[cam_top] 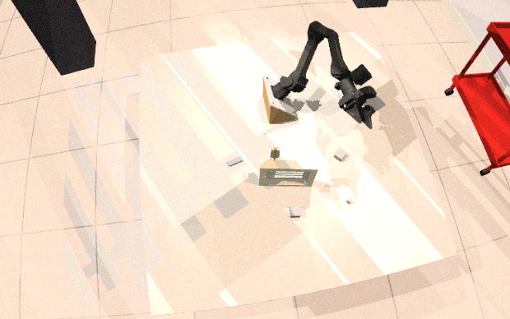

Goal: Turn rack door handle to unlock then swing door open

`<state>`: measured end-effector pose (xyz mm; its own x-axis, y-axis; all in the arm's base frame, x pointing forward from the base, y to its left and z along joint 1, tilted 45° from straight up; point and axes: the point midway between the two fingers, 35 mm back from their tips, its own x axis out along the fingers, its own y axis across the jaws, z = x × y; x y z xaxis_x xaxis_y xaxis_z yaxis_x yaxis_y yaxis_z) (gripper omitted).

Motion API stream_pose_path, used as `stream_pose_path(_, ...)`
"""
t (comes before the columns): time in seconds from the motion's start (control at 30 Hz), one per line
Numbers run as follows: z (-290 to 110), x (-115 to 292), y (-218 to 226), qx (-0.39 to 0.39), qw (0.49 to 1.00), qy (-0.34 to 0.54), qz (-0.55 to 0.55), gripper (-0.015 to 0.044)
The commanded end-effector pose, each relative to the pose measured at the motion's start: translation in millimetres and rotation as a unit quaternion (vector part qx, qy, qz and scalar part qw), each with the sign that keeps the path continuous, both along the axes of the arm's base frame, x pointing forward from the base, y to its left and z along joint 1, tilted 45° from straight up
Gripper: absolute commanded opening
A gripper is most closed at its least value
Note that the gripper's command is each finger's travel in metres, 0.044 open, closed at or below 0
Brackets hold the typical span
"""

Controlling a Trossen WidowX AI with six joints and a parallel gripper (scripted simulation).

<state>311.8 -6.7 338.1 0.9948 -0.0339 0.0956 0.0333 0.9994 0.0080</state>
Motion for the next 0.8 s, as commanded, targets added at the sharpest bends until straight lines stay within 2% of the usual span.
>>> stream_pose_path(0.0,-1,1,0,-0.001,1.0,0.002,0.0,0.0374)
stream_pose_path(0.13,-15,13,-7,-0.013,0.999,0.047,-0.004,0.0281)
stream_pose_path(0.77,-107,56,-53,-0.029,0.956,0.293,-0.001,0.0281)
